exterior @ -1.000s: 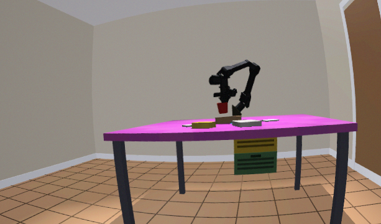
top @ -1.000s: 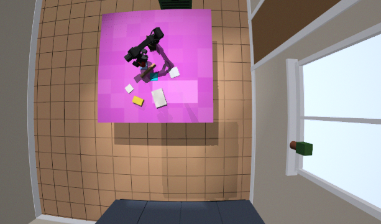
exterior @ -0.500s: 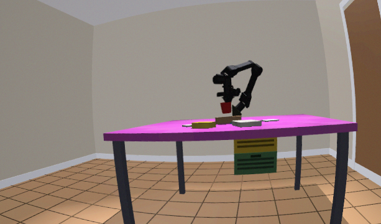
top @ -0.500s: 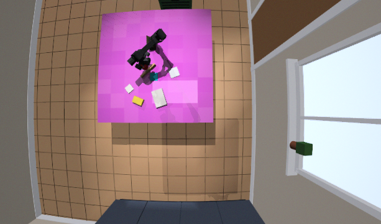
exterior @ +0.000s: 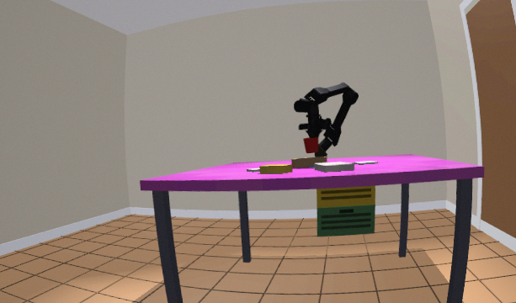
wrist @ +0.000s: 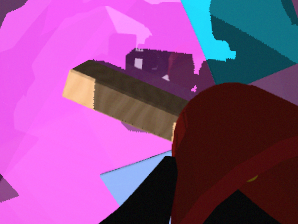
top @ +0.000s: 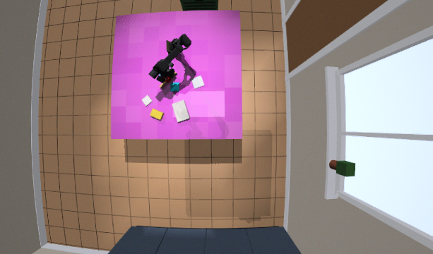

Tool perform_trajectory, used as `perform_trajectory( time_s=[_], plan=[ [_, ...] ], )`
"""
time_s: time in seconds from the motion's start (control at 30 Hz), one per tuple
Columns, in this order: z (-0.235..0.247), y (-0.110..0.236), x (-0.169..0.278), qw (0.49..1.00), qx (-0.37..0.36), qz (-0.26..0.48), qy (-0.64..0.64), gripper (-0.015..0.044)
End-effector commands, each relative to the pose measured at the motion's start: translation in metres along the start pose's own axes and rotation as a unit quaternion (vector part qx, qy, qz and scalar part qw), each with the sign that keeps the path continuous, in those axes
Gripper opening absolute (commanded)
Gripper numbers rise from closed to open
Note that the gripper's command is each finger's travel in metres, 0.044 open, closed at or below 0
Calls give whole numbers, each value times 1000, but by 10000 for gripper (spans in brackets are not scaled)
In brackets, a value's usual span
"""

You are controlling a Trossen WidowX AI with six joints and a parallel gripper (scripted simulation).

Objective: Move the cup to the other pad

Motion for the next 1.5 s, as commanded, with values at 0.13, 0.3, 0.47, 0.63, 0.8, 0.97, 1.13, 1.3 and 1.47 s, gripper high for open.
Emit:
perform_trajectory(
  time_s=[0.13,0.3,0.47,0.63,0.8,0.97,1.13,1.3,1.47],
  plan=[
    [-8,3,-21,1000,2,-1,0,0],
    [-12,3,-33,1000,2,-2,0,0],
    [-16,4,-44,1000,2,-2,0,0],
    [-19,5,-56,1000,2,-2,0,0],
    [-20,4,-60,1000,2,-2,0,0],
    [-21,-1,-60,1000,2,-2,0,0],
    [-21,-8,-60,1000,2,-2,0,0],
    [-21,-15,-60,1000,2,-2,0,0],
    [-22,-22,-61,1000,2,-2,0,0]
  ],
)
Point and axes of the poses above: the point midway between the two fingers, 35 mm back from their tips, its own y axis back along the fingers, its own z axis across the jaws, x = y × z, the point moved 5 cm from there along y, back along the fingers, and after that the axes turned 2 degrees about y, right-handed, at the moved point
